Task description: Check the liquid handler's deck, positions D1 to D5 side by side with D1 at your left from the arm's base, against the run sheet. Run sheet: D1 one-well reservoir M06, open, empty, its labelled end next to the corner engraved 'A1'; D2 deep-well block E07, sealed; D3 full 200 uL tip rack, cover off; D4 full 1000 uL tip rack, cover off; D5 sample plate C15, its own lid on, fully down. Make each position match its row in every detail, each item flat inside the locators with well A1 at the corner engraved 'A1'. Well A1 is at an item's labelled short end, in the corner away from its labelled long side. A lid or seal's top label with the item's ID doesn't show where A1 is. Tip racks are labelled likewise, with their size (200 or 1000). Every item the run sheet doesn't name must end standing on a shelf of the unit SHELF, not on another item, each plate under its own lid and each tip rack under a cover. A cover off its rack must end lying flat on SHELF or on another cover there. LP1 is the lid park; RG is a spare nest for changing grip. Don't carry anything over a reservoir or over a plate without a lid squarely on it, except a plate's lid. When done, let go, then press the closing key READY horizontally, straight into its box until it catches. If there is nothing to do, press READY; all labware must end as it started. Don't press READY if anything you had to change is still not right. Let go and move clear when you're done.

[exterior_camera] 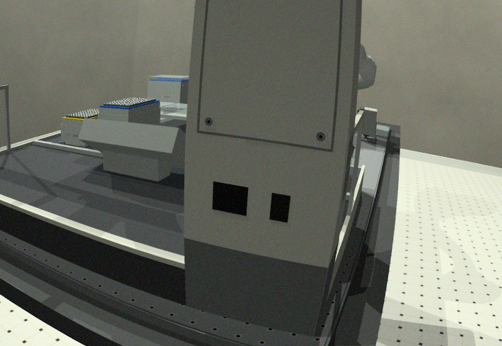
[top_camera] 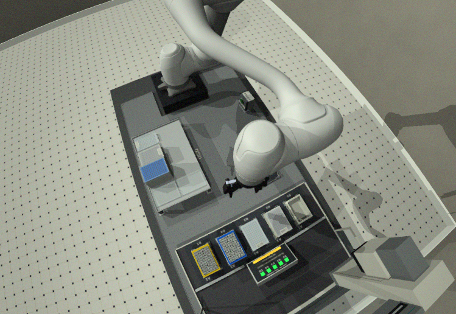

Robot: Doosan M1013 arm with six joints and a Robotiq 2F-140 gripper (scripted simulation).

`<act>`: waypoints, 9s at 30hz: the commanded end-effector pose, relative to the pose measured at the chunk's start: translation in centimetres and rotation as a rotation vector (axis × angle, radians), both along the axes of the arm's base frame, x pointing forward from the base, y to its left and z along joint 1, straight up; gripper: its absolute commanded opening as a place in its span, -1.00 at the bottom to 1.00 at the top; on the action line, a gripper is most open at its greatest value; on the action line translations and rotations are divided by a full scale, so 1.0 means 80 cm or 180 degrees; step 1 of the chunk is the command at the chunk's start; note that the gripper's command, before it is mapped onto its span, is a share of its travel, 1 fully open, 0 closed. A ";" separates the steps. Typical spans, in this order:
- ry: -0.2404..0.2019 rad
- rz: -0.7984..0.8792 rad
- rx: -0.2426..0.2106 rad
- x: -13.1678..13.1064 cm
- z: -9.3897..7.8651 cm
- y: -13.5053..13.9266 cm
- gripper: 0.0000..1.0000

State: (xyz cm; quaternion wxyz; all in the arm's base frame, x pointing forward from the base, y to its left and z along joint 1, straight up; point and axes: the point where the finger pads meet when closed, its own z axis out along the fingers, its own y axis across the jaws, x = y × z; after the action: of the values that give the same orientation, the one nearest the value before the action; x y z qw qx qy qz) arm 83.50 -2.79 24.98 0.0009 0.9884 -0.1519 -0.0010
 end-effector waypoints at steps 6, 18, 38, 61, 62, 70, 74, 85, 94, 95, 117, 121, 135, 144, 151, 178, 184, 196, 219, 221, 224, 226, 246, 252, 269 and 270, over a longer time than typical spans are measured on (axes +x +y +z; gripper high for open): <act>-0.0006 -0.0437 -0.0002 0.000 0.002 0.000 0.32; -0.0007 -0.1137 -0.0002 0.000 0.002 0.000 0.32; -0.0009 -0.2283 -0.0004 0.000 0.003 0.000 0.32; -0.0011 -0.3493 -0.0006 0.000 0.003 0.000 0.32; -0.0011 -0.3557 -0.0006 0.000 0.003 0.000 0.32; -0.0011 -0.4066 -0.0006 0.000 0.003 0.000 0.32; -0.0012 -0.4257 -0.0007 0.000 0.003 0.000 0.32; -0.0012 -0.4894 -0.0007 0.000 0.004 0.000 0.32; -0.0013 -0.5339 -0.0008 0.000 0.004 0.000 0.32; -0.0013 -0.5403 -0.0008 0.000 0.004 0.000 0.32; -0.0014 -0.6676 -0.0010 0.000 0.004 0.000 0.32; -0.0015 -0.6915 -0.0010 0.000 0.004 0.000 0.32; -0.0015 -0.7230 -0.0011 -0.003 0.005 -0.075 0.32; -0.0016 -0.7293 -0.0011 -0.004 0.005 -0.109 0.32; -0.0016 -0.7538 -0.0011 -0.006 0.005 -0.153 0.32; -0.0017 -0.7836 -0.0012 -0.012 0.005 -0.287 0.32; -0.0017 -0.7900 -0.0012 -0.007 0.005 -0.310 0.32; -0.0018 -0.8536 -0.0012 0.056 0.005 -0.312 0.32; -0.0019 -0.9072 -0.0012 0.187 0.005 -0.318 0.32; -0.0019 -0.9072 -0.0012 0.199 0.005 -0.318 0.32; -0.0019 -0.9072 -0.0012 0.202 0.005 -0.319 0.32; -0.0019 -0.9072 -0.0011 0.202 0.005 -0.319 0.32; -0.0019 -0.9072 -0.0012 0.202 -0.016 -0.319 0.32; -0.0019 -0.9072 -0.0012 0.202 -0.028 -0.319 0.32; -0.0018 -0.9072 -0.0012 0.202 -0.059 -0.319 0.32; -0.0018 -0.9072 -0.0012 0.202 -0.061 -0.319 0.32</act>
State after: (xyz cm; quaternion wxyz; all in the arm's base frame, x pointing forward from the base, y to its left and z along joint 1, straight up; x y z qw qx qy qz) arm 99.63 -28.30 20.12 0.0011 -0.0068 -1.0000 0.0011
